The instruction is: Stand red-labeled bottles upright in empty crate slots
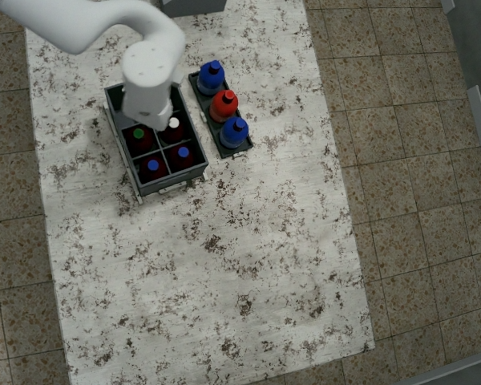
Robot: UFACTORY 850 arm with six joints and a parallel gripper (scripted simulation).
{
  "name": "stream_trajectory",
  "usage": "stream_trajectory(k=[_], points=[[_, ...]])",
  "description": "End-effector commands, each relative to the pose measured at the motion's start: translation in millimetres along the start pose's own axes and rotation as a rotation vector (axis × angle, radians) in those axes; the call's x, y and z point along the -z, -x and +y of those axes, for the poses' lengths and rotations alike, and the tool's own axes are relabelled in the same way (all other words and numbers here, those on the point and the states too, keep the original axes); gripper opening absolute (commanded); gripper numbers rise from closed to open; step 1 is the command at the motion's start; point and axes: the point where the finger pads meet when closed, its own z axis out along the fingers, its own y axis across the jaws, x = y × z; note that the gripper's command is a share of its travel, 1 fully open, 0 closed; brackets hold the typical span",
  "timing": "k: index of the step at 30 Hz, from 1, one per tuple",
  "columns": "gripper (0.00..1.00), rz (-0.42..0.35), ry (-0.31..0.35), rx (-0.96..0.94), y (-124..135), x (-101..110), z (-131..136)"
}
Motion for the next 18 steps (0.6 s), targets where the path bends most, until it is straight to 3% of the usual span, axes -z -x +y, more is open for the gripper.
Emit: stream_trajectory(k=[1, 5, 6, 18], points=[[0.00, 0.002, 0.006, 0.003, -27, 2, 32], [0.00, 0.003, 0.008, 0.005, -39, 2, 44], [0.00, 0.004, 0.009, 0.007, -56, 2, 60], [0.00, 0.003, 0.005, 0.014, -132, 1, 116]])
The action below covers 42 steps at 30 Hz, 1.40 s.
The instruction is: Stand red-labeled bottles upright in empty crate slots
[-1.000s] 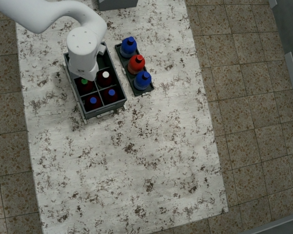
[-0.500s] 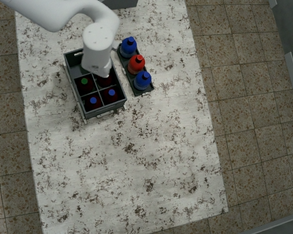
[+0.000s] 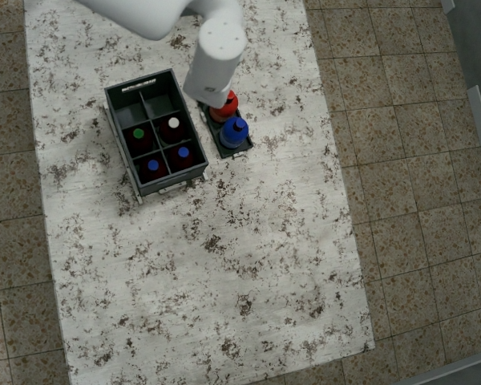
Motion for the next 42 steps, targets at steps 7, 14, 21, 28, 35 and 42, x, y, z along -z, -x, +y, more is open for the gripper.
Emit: stream_trajectory(k=[7, 14, 21, 28, 35, 42], points=[[0.00, -0.008, -0.008, 0.002, -71, -3, 46], [0.66, -0.009, -0.010, 0.002, -80, -4, 50], [0.66, -0.009, -0.010, 0.002, -80, -4, 50], [0.66, -0.009, -0.010, 0.002, -80, -4, 50], [0.66, -0.009, -0.010, 0.002, -80, -4, 50], [0.66, -0.009, -0.010, 0.002, -80, -4, 50]])
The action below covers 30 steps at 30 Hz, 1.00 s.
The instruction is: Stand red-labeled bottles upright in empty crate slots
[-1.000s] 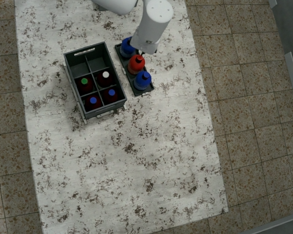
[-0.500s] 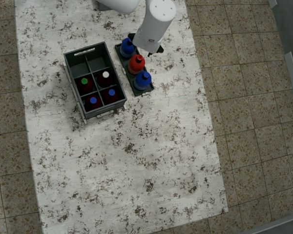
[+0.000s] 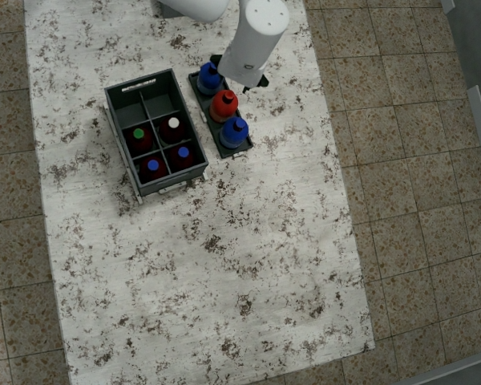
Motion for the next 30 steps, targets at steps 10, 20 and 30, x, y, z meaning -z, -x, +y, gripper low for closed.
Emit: stream_trajectory(k=[10, 20, 30], points=[[0.66, -0.001, 0.001, -0.001, 0, -1, 1], [0.66, -0.001, 0.001, -0.001, 1, -6, 1], [0.66, -0.001, 0.001, -0.001, 1, -16, 1]])
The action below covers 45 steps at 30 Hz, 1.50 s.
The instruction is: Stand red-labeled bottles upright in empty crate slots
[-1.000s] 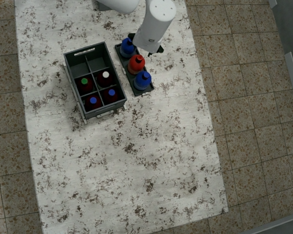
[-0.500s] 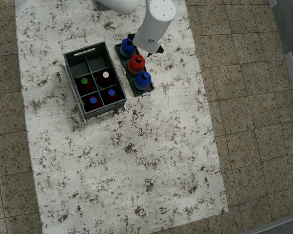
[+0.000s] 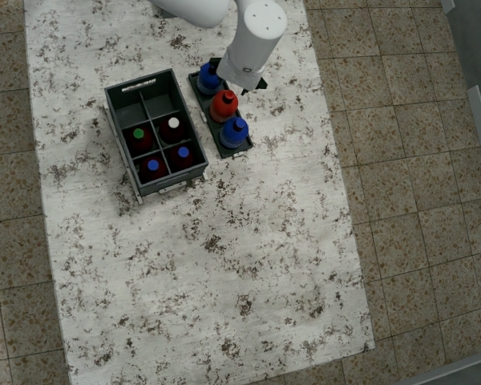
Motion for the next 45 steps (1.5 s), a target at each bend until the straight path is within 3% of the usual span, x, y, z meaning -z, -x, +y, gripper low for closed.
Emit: stream_trajectory(k=[1, 24, 45], points=[[0.66, -0.001, 0.002, -0.001, 1, -3, 1], [0.66, -0.001, 0.002, -0.001, 1, -28, 1], [0.66, -0.001, 0.002, -0.001, 1, -31, 1]])
